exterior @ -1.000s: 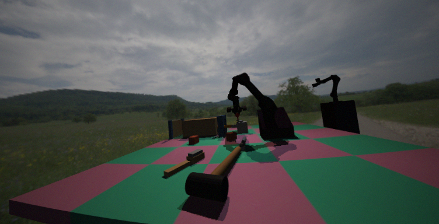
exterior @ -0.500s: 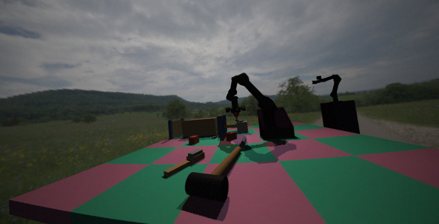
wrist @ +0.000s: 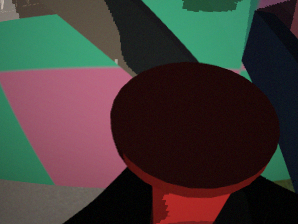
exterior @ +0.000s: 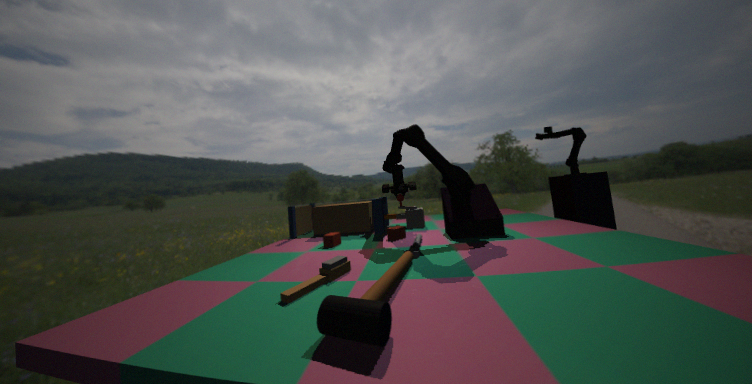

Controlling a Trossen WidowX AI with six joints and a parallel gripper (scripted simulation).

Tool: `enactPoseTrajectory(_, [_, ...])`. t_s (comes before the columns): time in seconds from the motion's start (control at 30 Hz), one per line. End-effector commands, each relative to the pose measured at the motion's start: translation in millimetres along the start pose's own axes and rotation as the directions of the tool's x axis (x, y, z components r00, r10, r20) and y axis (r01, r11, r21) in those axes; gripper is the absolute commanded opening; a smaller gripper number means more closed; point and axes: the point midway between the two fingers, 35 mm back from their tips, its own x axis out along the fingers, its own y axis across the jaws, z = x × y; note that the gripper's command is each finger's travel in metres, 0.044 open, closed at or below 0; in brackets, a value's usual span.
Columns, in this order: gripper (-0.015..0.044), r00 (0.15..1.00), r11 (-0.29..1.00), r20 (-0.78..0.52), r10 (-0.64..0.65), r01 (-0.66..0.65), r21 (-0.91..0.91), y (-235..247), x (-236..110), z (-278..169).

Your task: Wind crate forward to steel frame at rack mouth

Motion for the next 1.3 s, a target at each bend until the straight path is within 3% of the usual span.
enactPoseTrajectory(0.0, [0.0, 1.0, 1.0, 0.027, -0.013, 0.014, -0.009, -10.5, -2.3, 13.0])
enactPoseTrajectory(1.27, [0.0, 0.999, 1.0, 0.031, -0.014, 0.014, -0.009, -31.1, -18.4, 46.9])
